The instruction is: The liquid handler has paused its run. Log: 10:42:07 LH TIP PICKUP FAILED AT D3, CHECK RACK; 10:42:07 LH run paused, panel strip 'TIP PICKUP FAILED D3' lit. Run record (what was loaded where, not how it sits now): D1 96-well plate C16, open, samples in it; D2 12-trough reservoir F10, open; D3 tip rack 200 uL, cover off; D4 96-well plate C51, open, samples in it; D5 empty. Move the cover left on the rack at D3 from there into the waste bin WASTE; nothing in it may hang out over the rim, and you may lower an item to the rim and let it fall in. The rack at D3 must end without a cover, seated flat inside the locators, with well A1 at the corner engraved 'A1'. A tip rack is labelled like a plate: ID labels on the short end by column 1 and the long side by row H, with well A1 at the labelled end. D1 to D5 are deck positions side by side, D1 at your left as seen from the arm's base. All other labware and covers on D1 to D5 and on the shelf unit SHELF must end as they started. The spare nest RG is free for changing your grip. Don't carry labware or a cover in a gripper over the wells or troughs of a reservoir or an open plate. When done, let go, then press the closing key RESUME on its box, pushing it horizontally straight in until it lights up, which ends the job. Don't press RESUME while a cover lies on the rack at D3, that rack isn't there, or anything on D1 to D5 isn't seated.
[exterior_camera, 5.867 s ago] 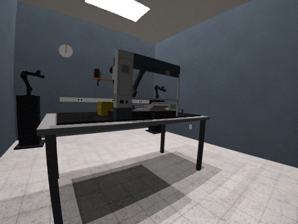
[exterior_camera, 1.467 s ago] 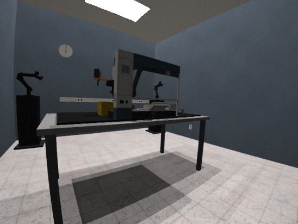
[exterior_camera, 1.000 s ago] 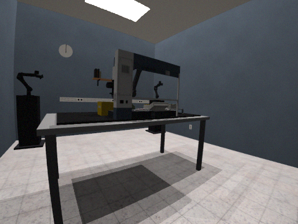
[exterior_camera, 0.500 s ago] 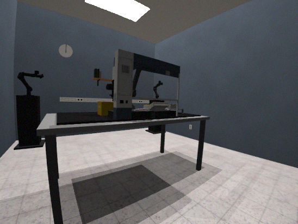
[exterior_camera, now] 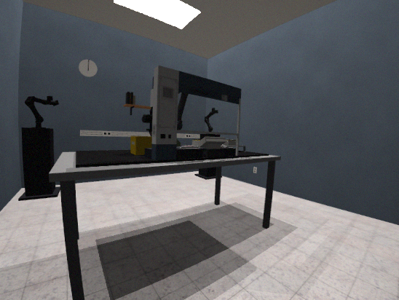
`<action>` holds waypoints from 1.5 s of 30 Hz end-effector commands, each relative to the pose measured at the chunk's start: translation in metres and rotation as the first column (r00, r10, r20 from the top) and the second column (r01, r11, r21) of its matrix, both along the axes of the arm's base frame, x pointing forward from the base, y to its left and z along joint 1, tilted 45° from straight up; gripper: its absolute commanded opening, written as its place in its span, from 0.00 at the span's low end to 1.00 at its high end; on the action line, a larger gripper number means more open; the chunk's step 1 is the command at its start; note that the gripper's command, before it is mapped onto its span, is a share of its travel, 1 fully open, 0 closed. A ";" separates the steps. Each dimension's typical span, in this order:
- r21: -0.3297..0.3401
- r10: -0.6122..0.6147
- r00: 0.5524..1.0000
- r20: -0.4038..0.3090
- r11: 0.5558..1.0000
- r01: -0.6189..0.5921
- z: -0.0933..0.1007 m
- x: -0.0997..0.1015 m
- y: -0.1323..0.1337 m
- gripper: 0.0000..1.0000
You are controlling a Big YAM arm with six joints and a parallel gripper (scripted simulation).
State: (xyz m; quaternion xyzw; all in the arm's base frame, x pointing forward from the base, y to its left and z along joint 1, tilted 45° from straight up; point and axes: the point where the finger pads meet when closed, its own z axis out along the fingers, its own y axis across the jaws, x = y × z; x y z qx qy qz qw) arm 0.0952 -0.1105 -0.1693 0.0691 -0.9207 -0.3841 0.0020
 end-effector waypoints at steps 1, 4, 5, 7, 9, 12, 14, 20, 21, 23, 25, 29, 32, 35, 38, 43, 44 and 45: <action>-0.008 -0.003 1.000 -0.004 1.000 0.003 -0.009 0.003 0.002 0.00; -0.007 -0.003 1.000 -0.004 1.000 0.003 -0.012 0.002 0.007 0.00; -0.006 -0.003 1.000 -0.005 1.000 0.003 -0.013 0.002 0.008 0.00; -0.008 -0.003 1.000 -0.004 1.000 0.003 -0.016 0.002 0.010 0.00; -0.008 -0.003 1.000 -0.004 1.000 0.003 -0.016 0.002 0.010 0.00; -0.010 -0.003 1.000 -0.003 1.000 0.003 -0.020 0.003 0.012 0.00; -0.006 -0.003 1.000 -0.005 1.000 0.003 -0.021 0.001 0.017 0.00; -0.030 -0.007 1.000 0.012 1.000 0.007 -0.026 0.006 0.005 0.00; -0.030 -0.007 1.000 0.012 1.000 0.007 -0.025 0.006 0.005 0.00; -0.030 -0.007 1.000 0.012 1.000 0.007 -0.025 0.006 0.005 0.00; -0.030 -0.007 1.000 0.012 1.000 0.007 -0.025 0.006 0.005 0.00; -0.044 -0.025 1.000 0.013 0.999 0.025 -0.035 0.008 -0.006 0.00; -0.042 -0.016 1.000 0.018 0.999 0.017 -0.038 0.008 -0.009 0.00; -0.031 -0.004 1.000 0.018 0.999 0.005 -0.040 0.008 -0.010 0.00; -0.026 -0.010 1.000 0.015 1.000 0.011 -0.043 0.008 -0.013 0.00; -0.026 -0.010 1.000 0.015 1.000 0.011 -0.046 0.008 -0.017 0.00; -0.003 0.009 1.000 0.005 1.000 -0.009 -0.043 0.005 -0.003 0.00; -0.026 0.006 1.000 0.015 1.000 -0.005 -0.049 0.011 -0.017 0.00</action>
